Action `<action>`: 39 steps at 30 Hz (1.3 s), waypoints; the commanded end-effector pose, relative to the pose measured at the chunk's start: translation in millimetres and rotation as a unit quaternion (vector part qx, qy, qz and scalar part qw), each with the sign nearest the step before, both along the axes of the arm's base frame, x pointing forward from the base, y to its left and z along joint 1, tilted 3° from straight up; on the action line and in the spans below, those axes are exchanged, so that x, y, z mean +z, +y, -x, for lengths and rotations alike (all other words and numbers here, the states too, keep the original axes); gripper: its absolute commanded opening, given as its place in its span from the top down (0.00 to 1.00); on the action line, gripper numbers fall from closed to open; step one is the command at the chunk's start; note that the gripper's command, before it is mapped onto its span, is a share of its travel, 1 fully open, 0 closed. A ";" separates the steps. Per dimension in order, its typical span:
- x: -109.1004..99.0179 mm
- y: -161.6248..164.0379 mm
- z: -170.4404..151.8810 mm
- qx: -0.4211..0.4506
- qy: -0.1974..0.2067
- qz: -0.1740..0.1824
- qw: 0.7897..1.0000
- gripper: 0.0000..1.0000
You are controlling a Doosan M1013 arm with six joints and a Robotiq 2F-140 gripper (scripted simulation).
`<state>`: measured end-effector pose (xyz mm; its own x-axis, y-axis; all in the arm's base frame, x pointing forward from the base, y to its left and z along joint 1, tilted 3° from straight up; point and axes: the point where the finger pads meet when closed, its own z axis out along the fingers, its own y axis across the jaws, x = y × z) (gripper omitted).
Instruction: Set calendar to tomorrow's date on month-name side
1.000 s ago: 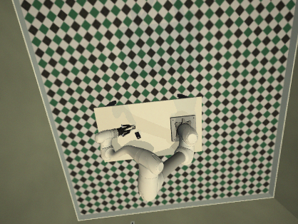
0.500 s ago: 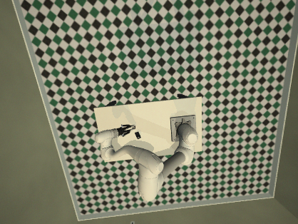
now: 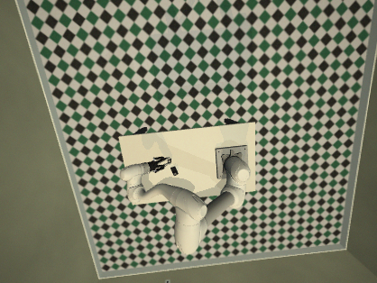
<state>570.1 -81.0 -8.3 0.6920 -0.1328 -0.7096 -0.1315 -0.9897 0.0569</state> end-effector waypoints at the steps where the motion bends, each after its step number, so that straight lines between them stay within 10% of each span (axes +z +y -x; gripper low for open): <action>1: 0.2 0.0 0.0 0.000 0.000 0.000 1.000 0.71; 3: 0.2 0.0 0.0 0.000 0.000 0.000 1.000 0.59; 39: 33.8 1.9 -0.4 0.000 0.000 0.000 1.000 0.59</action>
